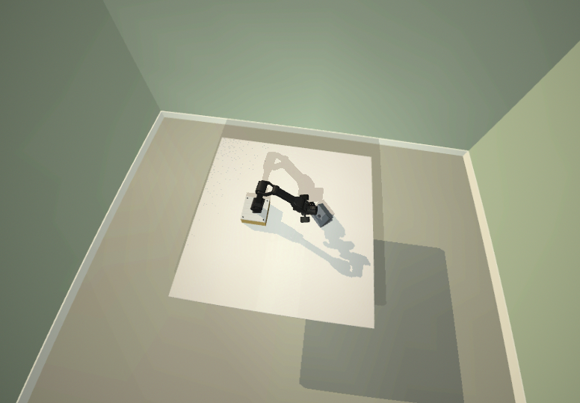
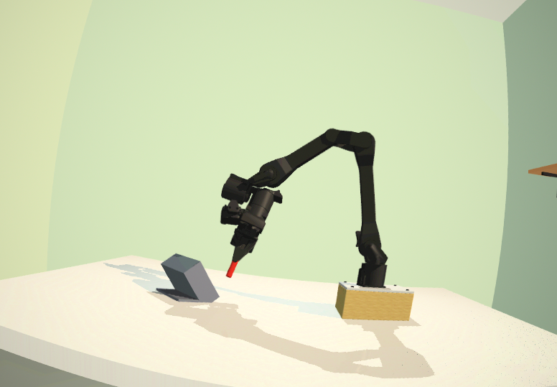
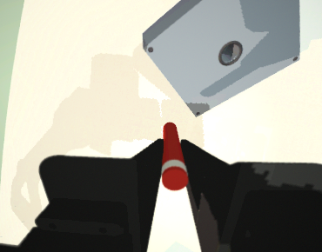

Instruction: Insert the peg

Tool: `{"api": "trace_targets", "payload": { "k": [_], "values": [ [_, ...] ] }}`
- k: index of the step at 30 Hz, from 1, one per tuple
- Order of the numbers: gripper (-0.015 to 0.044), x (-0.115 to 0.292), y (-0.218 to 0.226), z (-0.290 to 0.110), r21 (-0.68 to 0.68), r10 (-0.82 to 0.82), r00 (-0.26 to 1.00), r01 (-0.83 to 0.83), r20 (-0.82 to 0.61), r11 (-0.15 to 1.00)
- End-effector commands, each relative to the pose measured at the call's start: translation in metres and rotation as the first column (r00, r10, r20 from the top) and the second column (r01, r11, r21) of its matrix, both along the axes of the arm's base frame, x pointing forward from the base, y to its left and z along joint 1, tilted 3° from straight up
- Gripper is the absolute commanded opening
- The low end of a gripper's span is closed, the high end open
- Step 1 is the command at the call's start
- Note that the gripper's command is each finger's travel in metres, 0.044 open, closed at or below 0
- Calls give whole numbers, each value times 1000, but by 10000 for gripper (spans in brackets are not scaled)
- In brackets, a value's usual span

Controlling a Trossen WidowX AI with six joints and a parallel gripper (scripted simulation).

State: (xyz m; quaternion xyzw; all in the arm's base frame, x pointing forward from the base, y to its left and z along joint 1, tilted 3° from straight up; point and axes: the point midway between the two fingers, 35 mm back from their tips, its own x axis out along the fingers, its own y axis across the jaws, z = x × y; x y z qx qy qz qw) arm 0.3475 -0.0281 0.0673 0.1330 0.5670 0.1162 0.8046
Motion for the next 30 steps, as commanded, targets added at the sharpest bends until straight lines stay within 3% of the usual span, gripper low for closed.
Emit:
{"api": "trace_targets", "payload": {
  "k": [1, 30],
  "values": [
    [0, -1, -4, 0, 24, -27, 1000, 27, 10, 999],
    [0, 0, -37, 5, 160, -189, 978, 174, 89, 972]
  ]
}}
